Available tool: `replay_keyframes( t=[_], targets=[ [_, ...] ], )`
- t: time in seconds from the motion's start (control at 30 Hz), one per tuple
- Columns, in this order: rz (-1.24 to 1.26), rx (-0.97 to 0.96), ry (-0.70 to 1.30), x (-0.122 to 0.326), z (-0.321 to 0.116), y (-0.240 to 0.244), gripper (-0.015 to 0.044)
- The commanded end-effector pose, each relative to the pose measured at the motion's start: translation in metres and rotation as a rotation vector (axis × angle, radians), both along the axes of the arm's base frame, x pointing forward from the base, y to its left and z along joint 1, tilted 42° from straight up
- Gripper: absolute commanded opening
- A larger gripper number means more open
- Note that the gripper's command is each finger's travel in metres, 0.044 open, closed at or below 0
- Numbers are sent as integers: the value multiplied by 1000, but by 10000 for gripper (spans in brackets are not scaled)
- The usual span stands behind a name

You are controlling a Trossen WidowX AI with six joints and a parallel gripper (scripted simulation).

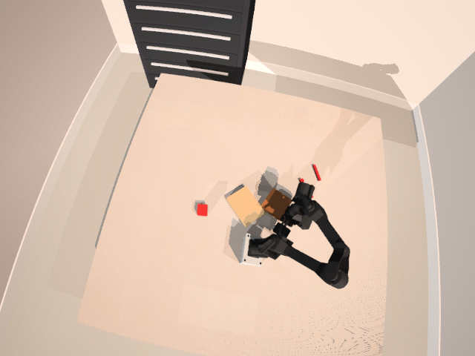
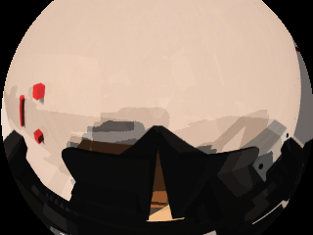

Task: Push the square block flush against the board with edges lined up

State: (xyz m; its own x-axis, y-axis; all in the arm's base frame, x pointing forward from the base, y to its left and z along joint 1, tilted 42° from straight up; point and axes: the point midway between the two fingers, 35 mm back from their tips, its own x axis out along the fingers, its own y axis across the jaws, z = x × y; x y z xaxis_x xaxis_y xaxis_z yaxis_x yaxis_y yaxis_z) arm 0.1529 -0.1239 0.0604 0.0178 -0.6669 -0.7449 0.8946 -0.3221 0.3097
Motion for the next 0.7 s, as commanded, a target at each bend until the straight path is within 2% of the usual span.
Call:
replay_keyframes(
  t=[0.0, 0.67],
  targets=[
    [-2, 5, 6, 1, -3, 2, 0],
    [-2, 11, 6, 9, -11, 10, 0]
  ],
)
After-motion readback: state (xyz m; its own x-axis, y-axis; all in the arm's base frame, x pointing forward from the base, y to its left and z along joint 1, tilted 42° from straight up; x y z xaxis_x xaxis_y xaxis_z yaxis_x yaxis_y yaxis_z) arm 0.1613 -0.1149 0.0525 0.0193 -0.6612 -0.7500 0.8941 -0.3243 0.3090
